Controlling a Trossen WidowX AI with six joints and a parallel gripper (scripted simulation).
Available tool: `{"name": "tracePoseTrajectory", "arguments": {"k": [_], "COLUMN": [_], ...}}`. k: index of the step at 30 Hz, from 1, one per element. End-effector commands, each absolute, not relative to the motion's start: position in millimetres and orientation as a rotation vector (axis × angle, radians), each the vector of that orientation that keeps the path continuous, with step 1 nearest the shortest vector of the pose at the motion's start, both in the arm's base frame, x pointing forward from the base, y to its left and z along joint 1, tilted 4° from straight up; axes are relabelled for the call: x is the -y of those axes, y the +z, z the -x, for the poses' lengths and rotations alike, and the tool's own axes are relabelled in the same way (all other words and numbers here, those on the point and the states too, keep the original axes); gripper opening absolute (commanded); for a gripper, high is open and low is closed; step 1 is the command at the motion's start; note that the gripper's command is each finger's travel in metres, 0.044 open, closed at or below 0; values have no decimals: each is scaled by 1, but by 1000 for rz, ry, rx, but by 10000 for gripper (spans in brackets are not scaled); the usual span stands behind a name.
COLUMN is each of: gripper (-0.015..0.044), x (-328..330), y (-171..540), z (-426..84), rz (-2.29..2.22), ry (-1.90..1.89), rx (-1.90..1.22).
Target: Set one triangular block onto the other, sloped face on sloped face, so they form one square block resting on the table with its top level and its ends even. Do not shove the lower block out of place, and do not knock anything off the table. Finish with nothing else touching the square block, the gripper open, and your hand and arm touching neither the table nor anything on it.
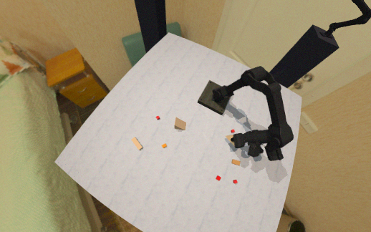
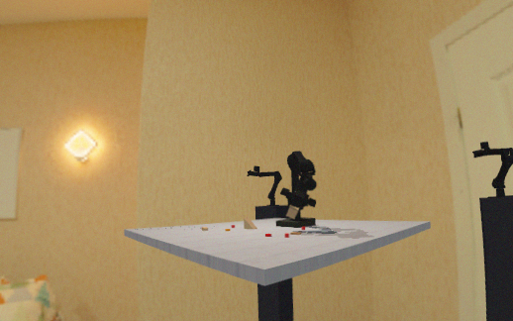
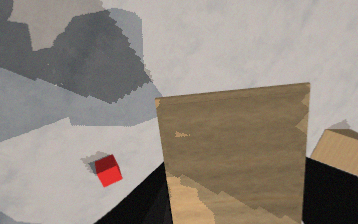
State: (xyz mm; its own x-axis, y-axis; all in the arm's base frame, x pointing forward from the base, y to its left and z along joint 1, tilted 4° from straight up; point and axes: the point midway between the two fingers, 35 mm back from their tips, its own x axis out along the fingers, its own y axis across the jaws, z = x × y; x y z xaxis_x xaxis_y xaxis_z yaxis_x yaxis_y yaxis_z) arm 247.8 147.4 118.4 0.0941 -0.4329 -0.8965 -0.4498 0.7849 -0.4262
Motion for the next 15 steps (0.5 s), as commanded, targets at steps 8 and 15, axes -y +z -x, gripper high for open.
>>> {"name": "tracePoseTrajectory", "arguments": {"k": [8,15], "gripper": [0,0], "x": [-145,-143], "y": [120,121], "z": [-247,-248], "rz": [397,166], "ry": [-176,-304], "rx": [-1492,-1468]}}
